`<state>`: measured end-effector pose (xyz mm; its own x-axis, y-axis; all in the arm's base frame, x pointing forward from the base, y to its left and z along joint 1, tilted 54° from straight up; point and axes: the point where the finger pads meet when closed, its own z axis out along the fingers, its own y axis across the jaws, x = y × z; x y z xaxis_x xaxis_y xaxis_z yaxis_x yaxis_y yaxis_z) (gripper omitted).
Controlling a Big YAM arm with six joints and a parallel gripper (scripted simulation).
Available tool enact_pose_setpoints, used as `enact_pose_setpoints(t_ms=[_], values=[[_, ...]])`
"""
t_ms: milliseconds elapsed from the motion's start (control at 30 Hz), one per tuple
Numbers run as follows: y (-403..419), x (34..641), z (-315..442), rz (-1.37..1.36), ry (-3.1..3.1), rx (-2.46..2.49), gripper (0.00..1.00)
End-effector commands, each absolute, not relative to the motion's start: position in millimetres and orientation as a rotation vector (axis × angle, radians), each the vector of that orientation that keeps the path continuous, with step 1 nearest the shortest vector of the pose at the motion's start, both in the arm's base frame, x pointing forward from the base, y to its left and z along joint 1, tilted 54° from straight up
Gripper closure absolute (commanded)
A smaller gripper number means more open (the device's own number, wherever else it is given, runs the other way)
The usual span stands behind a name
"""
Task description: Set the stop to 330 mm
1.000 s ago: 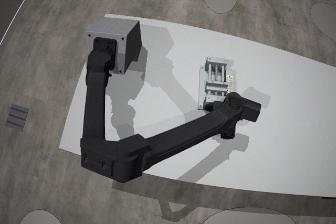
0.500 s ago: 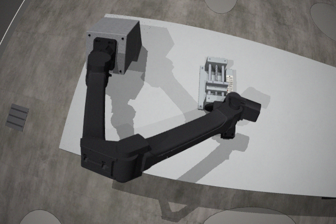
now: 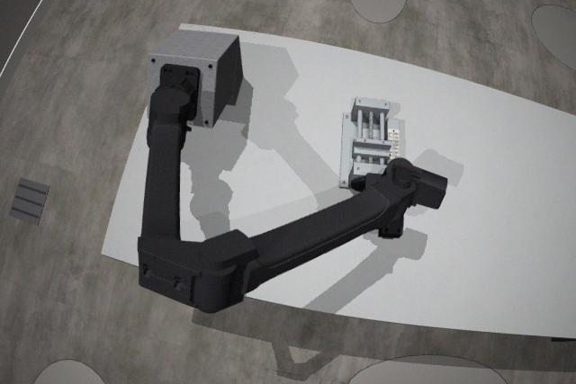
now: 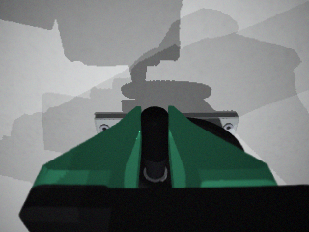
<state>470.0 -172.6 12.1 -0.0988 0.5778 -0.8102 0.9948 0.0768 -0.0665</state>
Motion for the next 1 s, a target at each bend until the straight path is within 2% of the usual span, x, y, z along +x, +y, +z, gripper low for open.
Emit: enact_pose_setpoints(t_ms=[0, 967], values=[[-153.6, 469.7, 21.2, -0.846, 1.759, 1.542, 0.94], [-158.6, 434.5, 27.4, -0.859, 1.757, 1.549, 0.94]])
